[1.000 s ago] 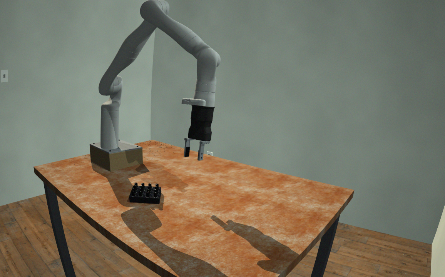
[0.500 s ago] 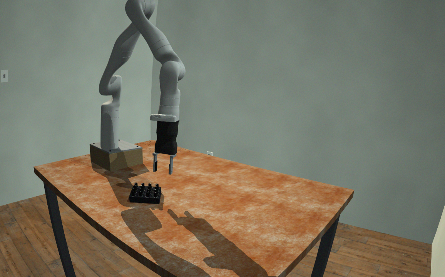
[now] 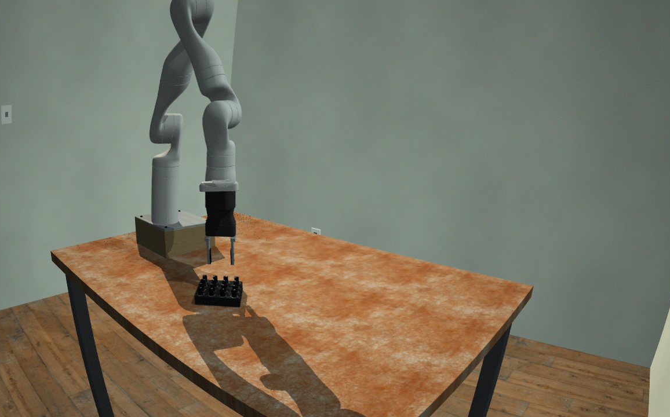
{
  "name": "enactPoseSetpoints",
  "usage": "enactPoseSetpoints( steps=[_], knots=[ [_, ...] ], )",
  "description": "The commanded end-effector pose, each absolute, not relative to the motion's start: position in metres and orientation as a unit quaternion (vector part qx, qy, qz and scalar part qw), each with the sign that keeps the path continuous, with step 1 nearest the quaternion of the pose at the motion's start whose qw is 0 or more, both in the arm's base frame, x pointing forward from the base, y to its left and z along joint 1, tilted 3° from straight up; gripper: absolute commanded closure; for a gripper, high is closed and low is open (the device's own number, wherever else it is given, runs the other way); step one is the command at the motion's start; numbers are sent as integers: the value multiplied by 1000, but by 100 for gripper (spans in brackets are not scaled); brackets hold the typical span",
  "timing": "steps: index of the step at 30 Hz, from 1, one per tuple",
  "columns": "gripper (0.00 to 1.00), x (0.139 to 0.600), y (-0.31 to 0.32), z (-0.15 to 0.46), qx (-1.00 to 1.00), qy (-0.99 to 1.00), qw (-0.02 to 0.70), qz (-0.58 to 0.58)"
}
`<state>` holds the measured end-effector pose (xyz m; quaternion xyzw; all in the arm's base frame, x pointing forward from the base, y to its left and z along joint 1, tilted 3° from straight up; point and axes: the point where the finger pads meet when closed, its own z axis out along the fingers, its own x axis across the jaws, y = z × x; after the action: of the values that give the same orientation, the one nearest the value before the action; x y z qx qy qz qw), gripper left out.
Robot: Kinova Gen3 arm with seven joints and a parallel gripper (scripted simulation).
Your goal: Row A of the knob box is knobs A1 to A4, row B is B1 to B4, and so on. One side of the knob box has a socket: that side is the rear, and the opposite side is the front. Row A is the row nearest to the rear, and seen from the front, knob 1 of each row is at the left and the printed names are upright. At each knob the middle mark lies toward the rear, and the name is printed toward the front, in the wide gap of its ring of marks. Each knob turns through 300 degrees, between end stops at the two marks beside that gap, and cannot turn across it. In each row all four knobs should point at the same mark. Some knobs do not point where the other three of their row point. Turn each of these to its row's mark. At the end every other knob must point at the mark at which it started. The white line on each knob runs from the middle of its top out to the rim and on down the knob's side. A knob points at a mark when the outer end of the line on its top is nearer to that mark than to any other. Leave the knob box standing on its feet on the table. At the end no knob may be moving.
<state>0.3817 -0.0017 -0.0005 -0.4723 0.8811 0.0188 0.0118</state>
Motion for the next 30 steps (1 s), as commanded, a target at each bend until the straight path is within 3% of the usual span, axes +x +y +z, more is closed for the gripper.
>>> enactPoseSetpoints(
  steps=[1, 30],
  knots=[
    [0, 376, -12, -1, -466, 884, 11, 21],
    [0, 373, -13, -1, -472, 881, 12, 23]
  ],
)
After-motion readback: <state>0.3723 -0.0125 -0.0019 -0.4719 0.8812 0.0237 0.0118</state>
